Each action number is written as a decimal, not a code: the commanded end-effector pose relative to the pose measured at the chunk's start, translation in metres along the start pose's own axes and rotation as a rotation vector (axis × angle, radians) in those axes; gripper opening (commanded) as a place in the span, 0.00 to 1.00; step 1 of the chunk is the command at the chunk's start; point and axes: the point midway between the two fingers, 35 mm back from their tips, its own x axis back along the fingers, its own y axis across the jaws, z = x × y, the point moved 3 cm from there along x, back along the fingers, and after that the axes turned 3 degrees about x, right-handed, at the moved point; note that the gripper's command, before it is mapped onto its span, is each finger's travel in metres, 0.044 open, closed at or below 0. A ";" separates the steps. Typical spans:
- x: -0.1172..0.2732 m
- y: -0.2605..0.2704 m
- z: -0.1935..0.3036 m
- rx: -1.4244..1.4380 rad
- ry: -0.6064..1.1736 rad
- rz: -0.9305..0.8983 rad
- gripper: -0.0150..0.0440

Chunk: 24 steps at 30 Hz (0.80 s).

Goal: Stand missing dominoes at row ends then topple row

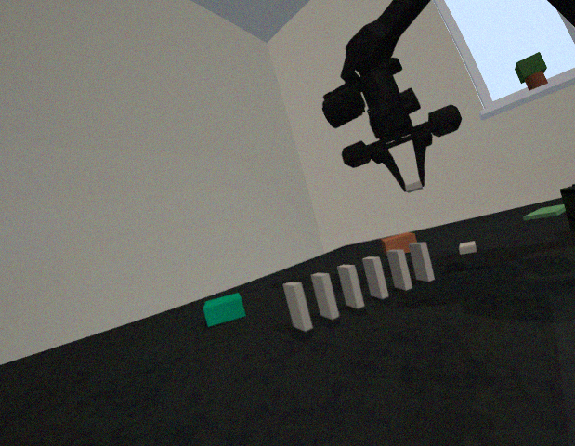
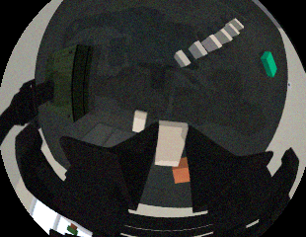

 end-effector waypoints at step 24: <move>0.041 0.054 0.252 -1.391 0.021 0.018 0.44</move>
